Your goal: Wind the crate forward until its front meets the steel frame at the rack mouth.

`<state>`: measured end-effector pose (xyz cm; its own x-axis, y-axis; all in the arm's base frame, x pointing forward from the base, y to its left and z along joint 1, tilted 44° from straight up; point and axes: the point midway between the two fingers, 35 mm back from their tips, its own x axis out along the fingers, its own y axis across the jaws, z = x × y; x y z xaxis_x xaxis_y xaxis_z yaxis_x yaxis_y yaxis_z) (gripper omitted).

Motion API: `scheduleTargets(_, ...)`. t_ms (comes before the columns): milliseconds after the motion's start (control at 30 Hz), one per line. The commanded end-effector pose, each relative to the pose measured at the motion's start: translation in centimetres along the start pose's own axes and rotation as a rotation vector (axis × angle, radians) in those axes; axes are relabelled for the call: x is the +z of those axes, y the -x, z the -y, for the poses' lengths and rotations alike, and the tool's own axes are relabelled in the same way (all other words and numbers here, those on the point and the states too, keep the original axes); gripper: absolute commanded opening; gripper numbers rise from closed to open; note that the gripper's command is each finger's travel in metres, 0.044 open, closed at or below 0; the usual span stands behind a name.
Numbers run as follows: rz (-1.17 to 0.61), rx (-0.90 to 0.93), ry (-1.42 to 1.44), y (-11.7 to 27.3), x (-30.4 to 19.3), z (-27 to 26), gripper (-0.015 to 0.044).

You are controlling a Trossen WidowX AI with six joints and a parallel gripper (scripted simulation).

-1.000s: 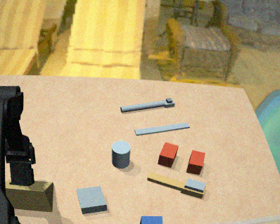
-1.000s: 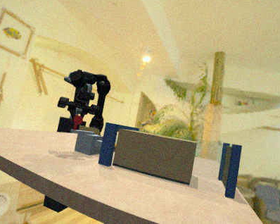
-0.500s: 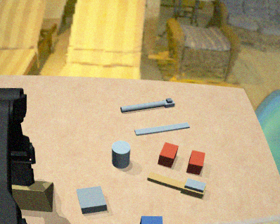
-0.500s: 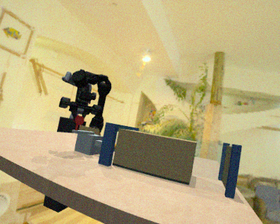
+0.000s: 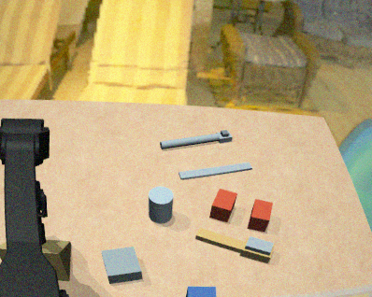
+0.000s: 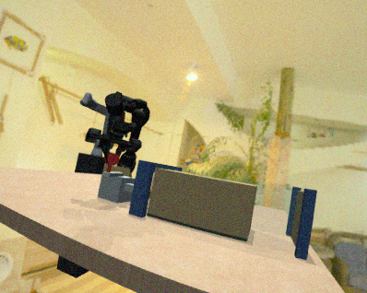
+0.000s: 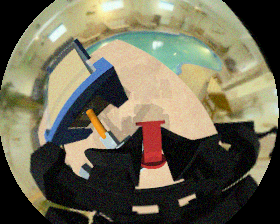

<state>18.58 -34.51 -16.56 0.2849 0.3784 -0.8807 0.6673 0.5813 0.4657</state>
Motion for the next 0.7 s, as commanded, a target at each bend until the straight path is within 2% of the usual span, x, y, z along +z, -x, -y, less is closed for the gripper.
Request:
scheduleTargets(0,-0.001,0.025,0.009,-0.5,0.7,-1.7,0.0000)
scheduleTargets(667,-0.001,0.028,0.010,-0.9,1.6,-4.9,0.0000)
